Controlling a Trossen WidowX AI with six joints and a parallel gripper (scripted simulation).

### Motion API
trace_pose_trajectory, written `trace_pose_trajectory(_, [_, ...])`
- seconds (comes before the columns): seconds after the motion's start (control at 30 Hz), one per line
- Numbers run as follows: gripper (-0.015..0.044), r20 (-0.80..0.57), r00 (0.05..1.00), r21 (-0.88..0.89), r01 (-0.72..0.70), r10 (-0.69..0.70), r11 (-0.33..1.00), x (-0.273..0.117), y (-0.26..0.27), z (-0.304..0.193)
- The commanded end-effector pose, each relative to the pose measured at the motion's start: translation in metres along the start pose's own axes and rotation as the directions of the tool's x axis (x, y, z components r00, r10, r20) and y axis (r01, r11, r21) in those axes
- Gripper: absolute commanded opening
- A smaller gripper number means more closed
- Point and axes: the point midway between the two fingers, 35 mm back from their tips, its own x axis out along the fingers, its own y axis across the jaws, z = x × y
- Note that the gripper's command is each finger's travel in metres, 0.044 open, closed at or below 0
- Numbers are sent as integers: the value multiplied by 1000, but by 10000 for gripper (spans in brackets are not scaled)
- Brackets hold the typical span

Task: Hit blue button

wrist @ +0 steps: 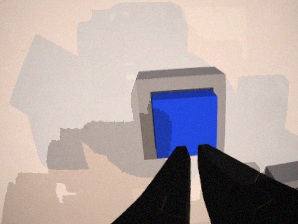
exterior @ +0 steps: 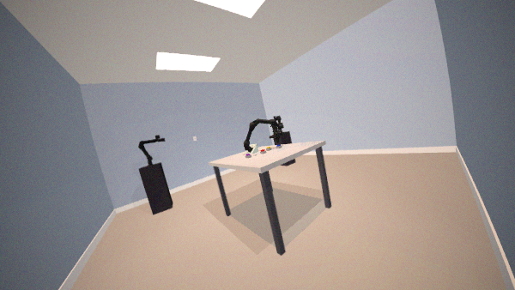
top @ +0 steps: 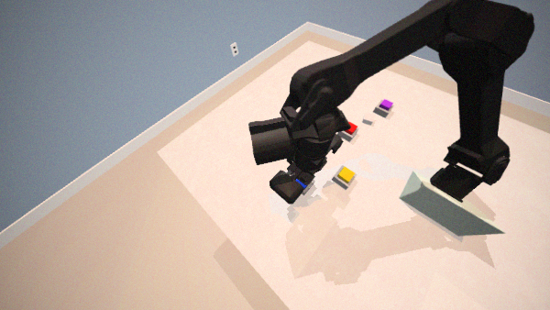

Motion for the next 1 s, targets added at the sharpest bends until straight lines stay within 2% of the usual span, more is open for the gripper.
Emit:
trace_pose_trajectory(0.0, [20,0,1000,-6,4,-4,1000,2,-1,0])
trace_pose_trajectory(0.7, [20,1,1000,-6,5,-5,1000,35,-1,0])
trace_pose_trajectory(0.97, [20,1,1000,-6,5,-5,1000,36,-1,0])
